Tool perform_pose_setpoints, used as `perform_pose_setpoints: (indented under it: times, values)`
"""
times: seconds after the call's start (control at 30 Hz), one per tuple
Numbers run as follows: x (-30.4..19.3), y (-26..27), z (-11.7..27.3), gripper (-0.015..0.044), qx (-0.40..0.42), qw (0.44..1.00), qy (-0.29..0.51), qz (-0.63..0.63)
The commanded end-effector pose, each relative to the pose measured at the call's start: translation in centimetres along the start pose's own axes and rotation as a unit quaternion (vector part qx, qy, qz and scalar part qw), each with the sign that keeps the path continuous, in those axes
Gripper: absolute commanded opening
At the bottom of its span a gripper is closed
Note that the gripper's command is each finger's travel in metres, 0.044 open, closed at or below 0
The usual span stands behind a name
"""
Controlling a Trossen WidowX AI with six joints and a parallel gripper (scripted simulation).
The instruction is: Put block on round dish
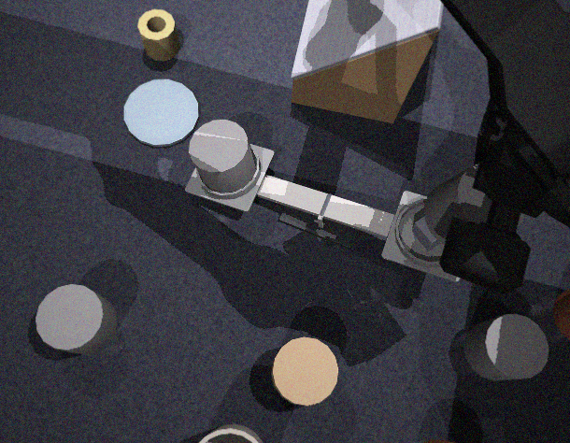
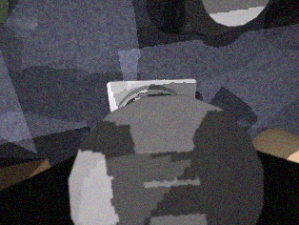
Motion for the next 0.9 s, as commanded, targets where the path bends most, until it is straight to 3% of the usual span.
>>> perform_pose_setpoints:
  times: [0.0,0.87]
  values:
    - [-0.07,0.00,1.19,0.0000,-0.006,1.000,-0.006,-0.004]
    - [-0.06,0.13,0.82,0.0000,-0.001,1.000,0.000,0.000]
Point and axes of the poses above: the point midway between the two fingers, 35 mm back from their tips, its own z axis back along the fingers, its own y axis across the jaws, x = y × z, the point moved 9 cm from there along z, back along the fingers, and after that the axes turned 12 degrees about z, right-handed, at the moved point
